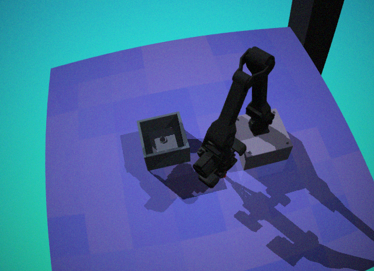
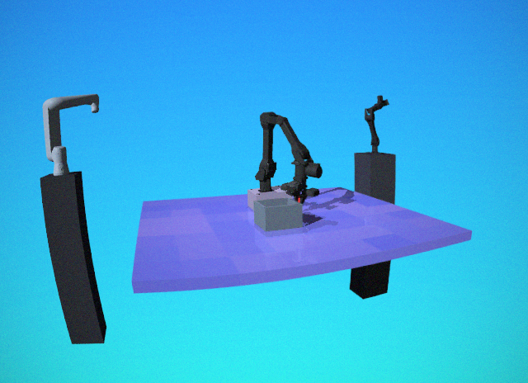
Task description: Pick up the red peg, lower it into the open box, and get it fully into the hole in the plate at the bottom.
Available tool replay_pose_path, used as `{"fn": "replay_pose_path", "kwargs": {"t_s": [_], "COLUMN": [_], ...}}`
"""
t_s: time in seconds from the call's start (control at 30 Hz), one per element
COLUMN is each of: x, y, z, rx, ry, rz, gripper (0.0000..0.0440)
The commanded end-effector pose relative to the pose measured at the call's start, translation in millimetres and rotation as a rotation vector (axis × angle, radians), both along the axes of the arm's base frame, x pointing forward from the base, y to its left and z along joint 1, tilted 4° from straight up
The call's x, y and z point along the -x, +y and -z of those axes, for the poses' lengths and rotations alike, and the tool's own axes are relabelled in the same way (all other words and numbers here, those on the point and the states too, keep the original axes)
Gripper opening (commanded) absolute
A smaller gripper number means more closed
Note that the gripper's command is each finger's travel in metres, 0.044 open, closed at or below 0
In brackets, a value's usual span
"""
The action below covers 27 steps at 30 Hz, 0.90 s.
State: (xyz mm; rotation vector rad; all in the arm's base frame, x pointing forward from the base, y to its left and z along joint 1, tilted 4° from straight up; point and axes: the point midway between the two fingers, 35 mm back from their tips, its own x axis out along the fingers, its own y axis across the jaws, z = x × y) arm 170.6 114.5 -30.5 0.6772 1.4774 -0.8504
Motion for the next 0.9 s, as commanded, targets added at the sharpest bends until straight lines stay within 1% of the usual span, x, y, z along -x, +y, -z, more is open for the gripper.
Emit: {"fn": "replay_pose_path", "kwargs": {"t_s": [0.0, 0.43, 0.87], "x": [-5, -25, -61], "y": [0, -10, -23], "z": [-4, -43, -93], "rx": [0.001, 0.043, 0.084], "ry": [-0.013, -0.124, -0.229], "rz": [-0.015, -0.121, -0.191], "gripper": [0.0000, 0.0000, 0.0000]}}
